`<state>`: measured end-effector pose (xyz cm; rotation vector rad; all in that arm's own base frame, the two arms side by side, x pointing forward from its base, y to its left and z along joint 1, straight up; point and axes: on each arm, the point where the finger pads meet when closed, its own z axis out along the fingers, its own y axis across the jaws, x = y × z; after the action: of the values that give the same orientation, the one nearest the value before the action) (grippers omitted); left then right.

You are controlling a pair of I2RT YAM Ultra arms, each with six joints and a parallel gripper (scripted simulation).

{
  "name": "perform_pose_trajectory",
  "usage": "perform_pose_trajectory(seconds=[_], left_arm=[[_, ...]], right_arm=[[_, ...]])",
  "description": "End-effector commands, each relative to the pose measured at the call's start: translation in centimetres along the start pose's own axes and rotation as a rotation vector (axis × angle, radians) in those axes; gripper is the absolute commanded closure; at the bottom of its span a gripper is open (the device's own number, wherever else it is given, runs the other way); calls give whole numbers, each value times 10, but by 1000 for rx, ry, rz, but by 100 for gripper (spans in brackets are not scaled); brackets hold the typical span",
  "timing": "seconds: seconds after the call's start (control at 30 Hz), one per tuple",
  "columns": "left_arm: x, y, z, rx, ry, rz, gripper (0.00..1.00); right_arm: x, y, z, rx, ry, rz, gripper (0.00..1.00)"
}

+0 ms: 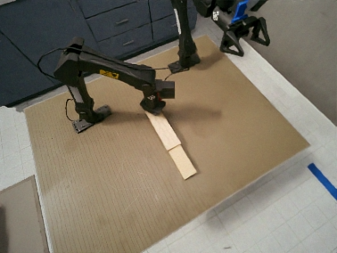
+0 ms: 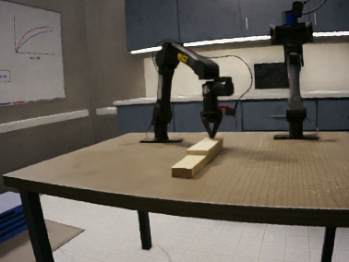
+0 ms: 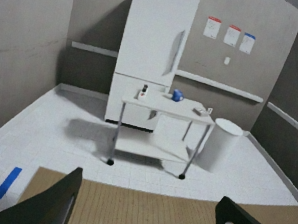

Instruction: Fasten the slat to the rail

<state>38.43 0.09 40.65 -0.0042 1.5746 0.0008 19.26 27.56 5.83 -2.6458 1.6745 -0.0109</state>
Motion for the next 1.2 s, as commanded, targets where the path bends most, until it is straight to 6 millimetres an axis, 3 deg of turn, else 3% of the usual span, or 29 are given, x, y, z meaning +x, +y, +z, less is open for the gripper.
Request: perform_pose_trajectory(seconds=[0.0, 1.17], left_arm=[[-5, 0, -1, 0, -12, 0, 0], [-5, 0, -1, 0, -12, 0, 0]], right_arm=[[-3, -5, -4, 14, -13, 200, 88], [-1, -3, -3, -8, 1, 1443, 88]])
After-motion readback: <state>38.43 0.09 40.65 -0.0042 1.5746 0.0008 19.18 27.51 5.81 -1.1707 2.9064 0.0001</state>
